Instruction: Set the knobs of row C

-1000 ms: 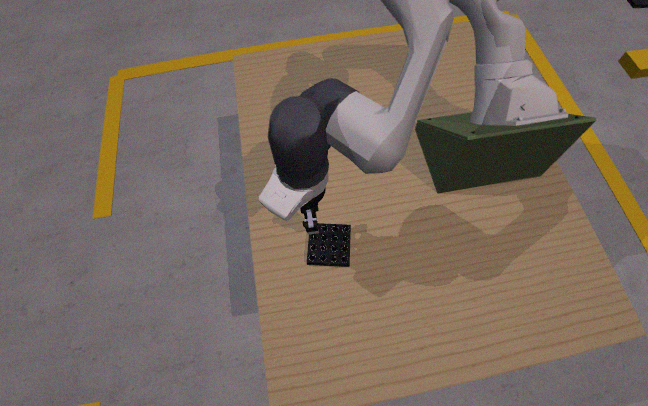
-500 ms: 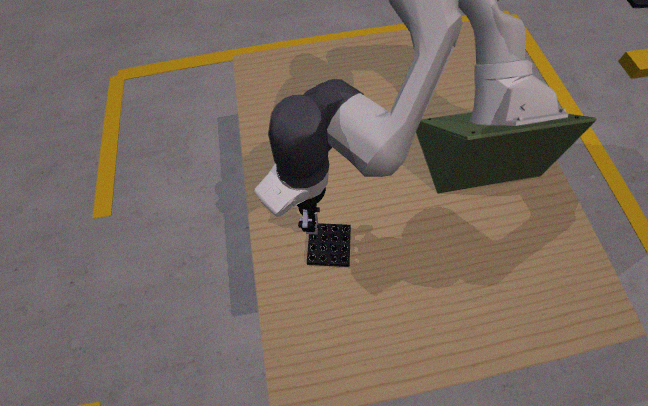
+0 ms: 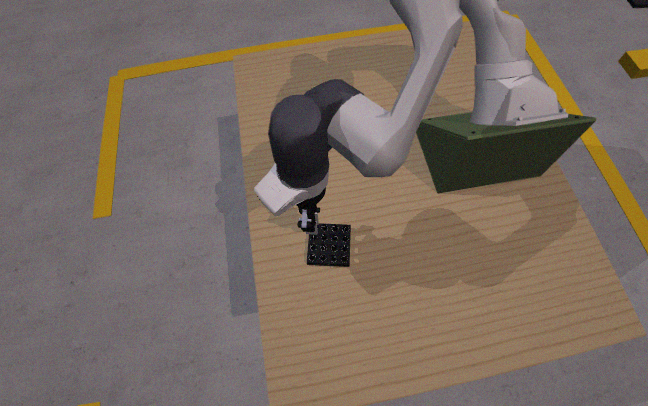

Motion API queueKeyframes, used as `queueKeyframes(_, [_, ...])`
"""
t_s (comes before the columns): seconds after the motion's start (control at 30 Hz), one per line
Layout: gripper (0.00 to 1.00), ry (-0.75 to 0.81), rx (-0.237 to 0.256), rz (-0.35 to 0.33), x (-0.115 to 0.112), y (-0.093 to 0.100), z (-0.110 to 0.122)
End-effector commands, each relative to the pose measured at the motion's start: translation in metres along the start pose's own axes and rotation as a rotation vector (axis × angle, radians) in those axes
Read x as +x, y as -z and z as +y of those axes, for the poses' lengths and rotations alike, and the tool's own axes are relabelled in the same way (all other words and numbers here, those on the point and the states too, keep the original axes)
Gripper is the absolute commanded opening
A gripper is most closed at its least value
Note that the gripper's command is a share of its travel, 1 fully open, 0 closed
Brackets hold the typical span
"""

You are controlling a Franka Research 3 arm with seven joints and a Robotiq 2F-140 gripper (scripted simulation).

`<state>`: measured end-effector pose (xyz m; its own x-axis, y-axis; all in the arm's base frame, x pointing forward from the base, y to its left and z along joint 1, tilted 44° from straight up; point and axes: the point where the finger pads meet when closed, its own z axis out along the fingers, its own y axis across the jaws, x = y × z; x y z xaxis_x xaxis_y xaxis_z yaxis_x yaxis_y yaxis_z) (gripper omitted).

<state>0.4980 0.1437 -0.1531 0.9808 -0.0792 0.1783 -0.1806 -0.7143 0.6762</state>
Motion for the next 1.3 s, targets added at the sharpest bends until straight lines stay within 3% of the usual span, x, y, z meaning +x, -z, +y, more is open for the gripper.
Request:
queueKeyframes(0.0, [0.12,-0.011,0.003,0.002,0.0,0.0,-0.001])
queueKeyframes(0.7, [0.12,-0.011,0.003,0.002,0.0,-0.002,-0.001])
queueKeyframes(1.27, [0.12,-0.011,0.003,0.002,0.0,-0.016,-0.001])
